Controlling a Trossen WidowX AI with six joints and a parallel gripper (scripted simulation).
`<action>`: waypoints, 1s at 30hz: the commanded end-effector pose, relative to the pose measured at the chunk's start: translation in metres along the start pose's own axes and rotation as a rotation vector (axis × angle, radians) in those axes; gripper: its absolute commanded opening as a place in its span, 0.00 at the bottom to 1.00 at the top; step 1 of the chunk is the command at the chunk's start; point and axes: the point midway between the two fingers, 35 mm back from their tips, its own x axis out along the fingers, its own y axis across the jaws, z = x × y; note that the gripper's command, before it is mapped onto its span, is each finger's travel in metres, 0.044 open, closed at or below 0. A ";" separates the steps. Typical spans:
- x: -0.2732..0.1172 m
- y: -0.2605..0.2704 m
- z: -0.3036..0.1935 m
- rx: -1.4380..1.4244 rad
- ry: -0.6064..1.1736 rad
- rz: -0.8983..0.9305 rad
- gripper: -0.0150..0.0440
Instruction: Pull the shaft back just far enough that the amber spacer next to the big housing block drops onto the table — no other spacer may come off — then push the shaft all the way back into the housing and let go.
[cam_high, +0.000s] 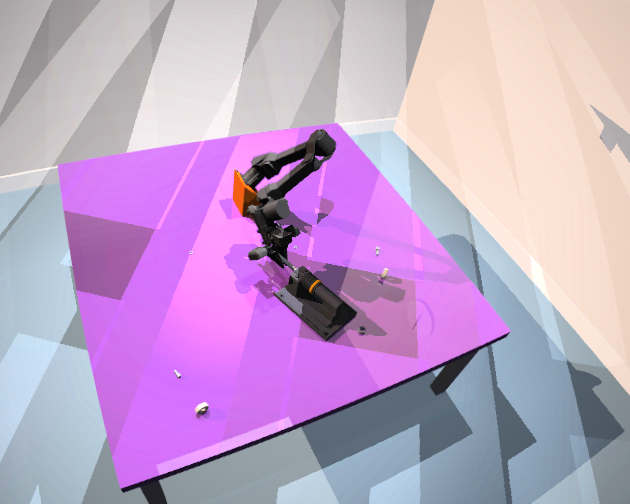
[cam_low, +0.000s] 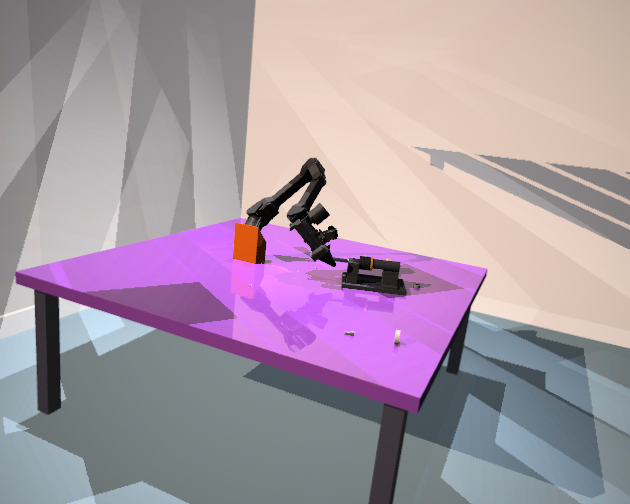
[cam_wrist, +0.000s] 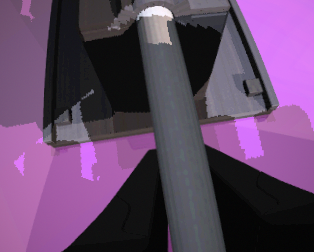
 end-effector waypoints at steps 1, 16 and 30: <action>-0.001 0.000 -0.001 -0.004 0.000 0.004 0.25; -0.002 0.000 -0.001 -0.004 0.000 0.004 0.25; -0.002 0.000 -0.002 -0.004 0.000 0.004 0.25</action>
